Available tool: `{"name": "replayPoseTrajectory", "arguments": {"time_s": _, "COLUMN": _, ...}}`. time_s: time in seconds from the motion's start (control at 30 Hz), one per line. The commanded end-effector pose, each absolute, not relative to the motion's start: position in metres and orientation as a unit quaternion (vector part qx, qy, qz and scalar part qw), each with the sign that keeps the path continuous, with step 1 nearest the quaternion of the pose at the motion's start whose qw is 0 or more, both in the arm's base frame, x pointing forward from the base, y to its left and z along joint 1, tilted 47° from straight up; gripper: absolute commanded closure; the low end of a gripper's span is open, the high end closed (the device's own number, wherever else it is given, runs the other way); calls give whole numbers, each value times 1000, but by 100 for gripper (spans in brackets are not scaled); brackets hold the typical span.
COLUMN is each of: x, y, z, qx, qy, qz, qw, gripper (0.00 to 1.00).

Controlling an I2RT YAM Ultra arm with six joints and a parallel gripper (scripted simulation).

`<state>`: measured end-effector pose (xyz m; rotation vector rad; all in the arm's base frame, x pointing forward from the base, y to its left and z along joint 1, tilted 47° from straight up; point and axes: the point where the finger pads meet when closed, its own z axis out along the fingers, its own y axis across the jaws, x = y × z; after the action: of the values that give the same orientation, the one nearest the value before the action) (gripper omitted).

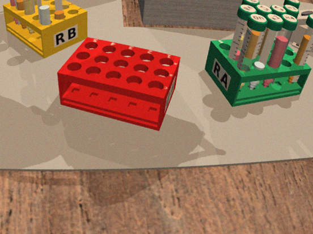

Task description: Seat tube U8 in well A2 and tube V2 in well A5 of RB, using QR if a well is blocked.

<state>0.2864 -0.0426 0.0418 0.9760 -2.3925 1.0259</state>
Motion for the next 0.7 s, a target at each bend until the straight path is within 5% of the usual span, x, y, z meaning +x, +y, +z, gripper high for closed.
{"name": "replayPoseTrajectory", "arguments": {"time_s": 0.0, "x": 297, "y": -32, "z": 49, "qx": 341, "qy": -854, "qz": 362, "qw": 153, "gripper": 100}}
{"name": "replayPoseTrajectory", "arguments": {"time_s": 0.67, "x": 301, "y": 0, "z": 6, "qx": 344, "qy": -851, "qz": 361, "qw": 162, "gripper": 100}}
